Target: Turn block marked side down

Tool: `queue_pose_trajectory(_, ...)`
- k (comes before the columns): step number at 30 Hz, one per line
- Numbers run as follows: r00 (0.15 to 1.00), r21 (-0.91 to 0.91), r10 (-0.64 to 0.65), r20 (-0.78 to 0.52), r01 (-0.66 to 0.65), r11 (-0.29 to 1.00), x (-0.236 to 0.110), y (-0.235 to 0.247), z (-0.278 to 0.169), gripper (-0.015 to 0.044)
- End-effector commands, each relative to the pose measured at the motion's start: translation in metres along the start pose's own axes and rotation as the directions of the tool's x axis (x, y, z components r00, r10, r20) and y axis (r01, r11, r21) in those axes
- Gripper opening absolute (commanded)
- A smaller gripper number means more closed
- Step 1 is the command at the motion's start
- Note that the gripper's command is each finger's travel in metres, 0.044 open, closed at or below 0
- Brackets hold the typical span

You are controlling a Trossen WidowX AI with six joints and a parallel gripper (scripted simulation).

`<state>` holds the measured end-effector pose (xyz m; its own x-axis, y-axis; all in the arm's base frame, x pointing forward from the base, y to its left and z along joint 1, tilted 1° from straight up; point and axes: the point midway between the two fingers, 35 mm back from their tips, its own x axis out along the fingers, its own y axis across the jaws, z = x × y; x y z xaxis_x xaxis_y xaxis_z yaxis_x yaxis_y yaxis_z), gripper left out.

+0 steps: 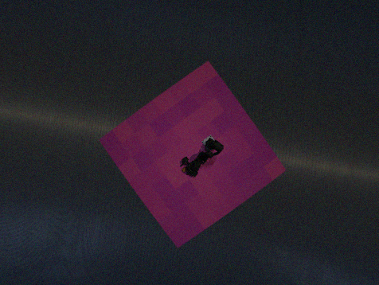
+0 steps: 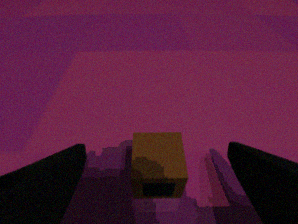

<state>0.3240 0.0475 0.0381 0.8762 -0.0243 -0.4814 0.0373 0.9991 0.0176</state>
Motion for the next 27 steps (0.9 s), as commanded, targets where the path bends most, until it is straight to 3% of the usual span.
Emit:
queue_pose_trajectory(1,1.0,-0.004,-0.003,-0.001,0.003,1.0,0.0,0.0,-0.001,0.044)
queue_pose_trajectory(9,0.969,-0.014,-0.001,-0.245,-0.003,1.0,0.003,0.005,0.021,0.044)
queue_pose_trajectory(16,0.87,-0.004,-0.003,-0.492,0.002,1.0,-0.045,0.001,0.052,0.044)
queue_pose_trajectory(27,0.857,-0.002,-0.004,-0.515,0.003,1.0,-0.053,0.0,0.054,0.044)
